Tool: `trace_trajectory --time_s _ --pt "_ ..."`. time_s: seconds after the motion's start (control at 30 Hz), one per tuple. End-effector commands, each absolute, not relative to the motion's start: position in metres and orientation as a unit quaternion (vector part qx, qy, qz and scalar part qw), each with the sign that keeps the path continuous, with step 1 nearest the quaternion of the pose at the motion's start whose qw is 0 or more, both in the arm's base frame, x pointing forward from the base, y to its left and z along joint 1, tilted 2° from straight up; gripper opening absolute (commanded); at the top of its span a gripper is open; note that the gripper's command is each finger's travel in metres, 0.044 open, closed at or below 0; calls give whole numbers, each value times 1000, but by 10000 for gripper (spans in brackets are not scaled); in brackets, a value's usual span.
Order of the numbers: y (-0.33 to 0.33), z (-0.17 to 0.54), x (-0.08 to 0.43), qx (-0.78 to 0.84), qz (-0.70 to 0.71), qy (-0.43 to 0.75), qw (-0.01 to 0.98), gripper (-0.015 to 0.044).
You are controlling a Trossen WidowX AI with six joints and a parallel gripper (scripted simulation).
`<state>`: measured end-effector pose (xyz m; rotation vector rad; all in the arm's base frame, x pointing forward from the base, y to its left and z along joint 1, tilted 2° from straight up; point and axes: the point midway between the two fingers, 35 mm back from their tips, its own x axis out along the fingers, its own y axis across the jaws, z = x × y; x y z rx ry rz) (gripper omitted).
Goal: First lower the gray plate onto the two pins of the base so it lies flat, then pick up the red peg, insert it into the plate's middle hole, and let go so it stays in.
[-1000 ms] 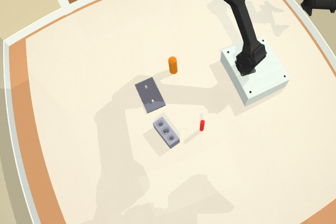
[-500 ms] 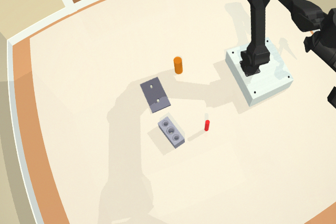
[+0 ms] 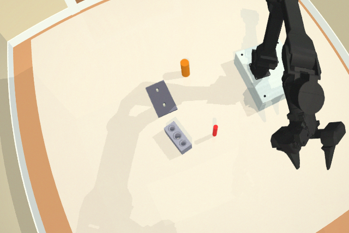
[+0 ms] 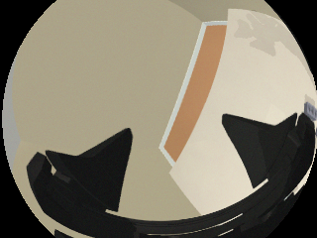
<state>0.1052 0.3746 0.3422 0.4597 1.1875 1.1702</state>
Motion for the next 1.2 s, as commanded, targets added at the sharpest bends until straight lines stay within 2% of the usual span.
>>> trace_trajectory --time_s 0.0,0.2,0.4,0.57,0.73,1.0,1.17 --pt "368 308 150 233 412 566 675 440" --pt "333 247 229 298 198 620 698 440" --pt "271 187 293 359 -33 637 682 440" --pt "205 142 328 397 -223 621 638 440" --pt "131 105 340 418 -394 585 573 440" --pt "120 98 343 419 -415 578 563 440" --pt "121 38 344 419 -415 578 563 440"
